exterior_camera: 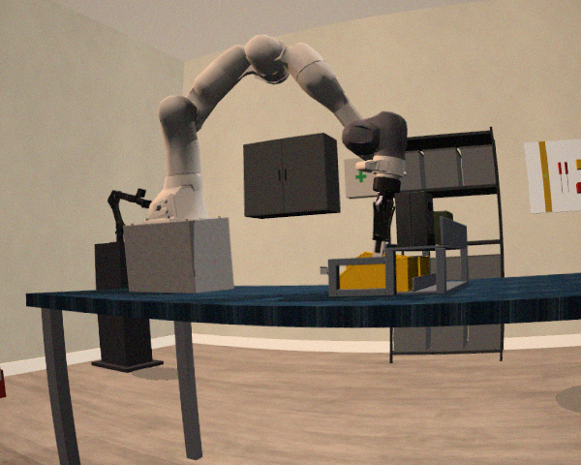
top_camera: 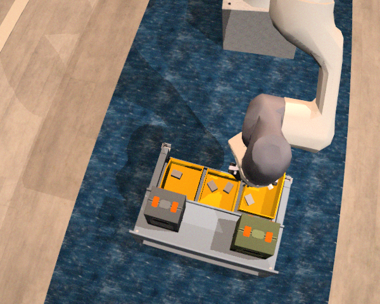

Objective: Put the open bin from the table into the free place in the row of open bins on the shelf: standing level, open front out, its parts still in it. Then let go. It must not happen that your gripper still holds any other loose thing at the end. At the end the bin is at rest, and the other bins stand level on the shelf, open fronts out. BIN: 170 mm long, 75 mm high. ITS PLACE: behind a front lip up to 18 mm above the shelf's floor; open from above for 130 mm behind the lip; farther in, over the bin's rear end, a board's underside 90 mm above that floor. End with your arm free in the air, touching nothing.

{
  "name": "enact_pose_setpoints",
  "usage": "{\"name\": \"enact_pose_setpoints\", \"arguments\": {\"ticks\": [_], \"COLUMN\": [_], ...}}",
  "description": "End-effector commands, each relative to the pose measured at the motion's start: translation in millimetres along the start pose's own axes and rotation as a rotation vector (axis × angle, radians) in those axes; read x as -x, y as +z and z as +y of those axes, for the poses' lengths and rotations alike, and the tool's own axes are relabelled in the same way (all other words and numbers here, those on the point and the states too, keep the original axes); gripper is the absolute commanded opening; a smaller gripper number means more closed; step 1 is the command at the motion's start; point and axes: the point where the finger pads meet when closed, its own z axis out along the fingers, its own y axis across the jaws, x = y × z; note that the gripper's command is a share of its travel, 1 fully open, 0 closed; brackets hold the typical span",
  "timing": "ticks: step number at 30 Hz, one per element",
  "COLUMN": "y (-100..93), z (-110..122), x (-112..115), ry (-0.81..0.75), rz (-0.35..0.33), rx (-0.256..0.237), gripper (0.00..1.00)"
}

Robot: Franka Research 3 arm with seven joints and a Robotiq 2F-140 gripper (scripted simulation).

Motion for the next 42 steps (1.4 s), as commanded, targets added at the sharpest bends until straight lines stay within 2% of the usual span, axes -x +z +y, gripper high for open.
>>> {"name": "enact_pose_setpoints", "arguments": {"ticks": [1, 42], "y": [-2.5, -3.2], "z": [0.7, 0.4], "x": [5.0, 16.6], "ry": [-0.005, -0.005], "rz": [-0.011, -0.034], "rx": [0.002, 0.001], "gripper": [0.0, 0.0]}}
